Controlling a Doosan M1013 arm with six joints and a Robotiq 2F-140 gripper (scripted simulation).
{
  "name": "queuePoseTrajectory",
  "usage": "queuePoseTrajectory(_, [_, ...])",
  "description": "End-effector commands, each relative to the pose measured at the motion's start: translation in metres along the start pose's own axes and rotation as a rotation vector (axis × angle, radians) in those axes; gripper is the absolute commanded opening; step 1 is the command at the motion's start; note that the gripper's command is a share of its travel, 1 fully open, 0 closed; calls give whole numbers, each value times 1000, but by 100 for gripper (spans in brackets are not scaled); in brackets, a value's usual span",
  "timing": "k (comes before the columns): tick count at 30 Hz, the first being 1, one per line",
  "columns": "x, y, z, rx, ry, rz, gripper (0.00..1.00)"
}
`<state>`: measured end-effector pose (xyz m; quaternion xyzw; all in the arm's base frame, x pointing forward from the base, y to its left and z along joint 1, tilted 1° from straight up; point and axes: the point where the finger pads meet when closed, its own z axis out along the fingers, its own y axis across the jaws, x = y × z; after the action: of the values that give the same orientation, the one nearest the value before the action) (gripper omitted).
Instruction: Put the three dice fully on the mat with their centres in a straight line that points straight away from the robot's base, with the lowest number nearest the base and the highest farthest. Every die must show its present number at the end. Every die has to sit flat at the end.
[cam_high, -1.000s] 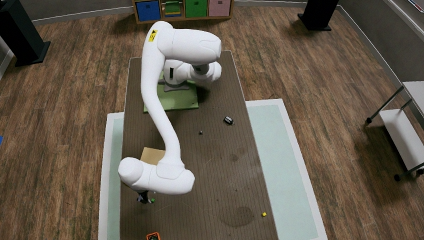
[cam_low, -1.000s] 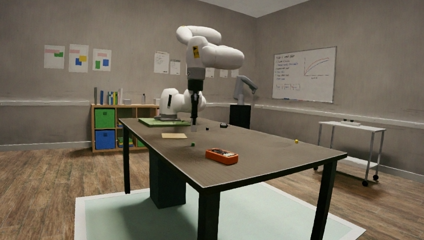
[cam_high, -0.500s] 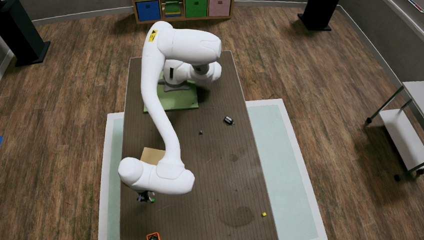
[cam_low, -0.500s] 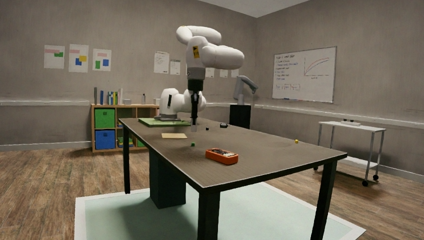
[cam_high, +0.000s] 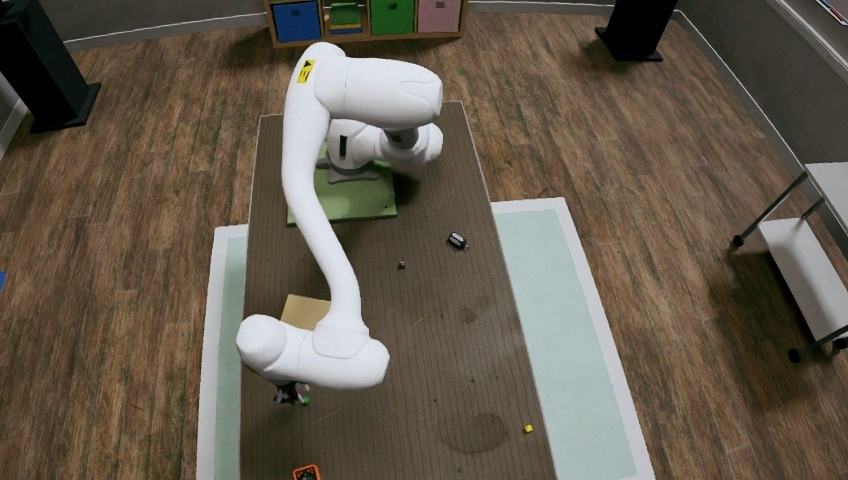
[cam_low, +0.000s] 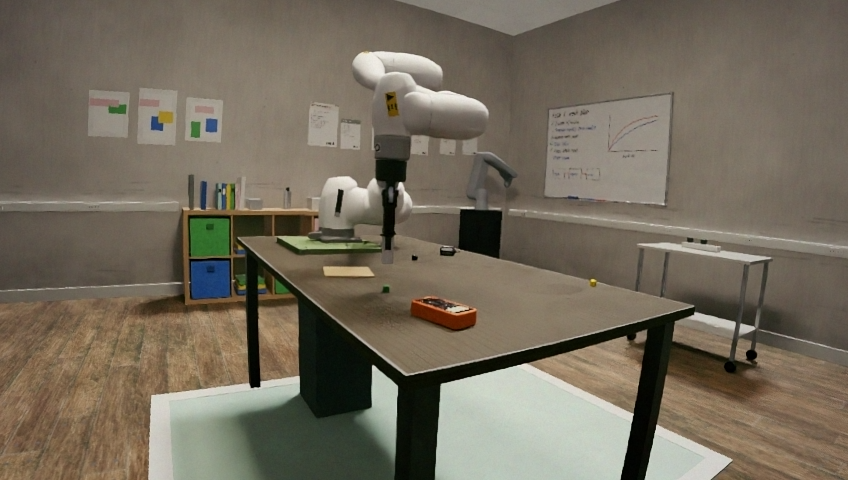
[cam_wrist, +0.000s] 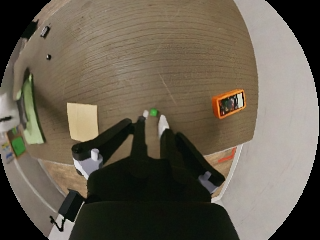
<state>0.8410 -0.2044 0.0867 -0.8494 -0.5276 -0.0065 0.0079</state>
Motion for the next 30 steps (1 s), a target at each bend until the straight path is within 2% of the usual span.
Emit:
queuePoseTrajectory(1, [0, 0, -1, -2, 1, 0, 27])
queuePoseTrajectory(17, [0, 1, 11, -1, 1, 0, 27])
queuePoseTrajectory(30, [0, 1, 31, -1, 1, 0, 27])
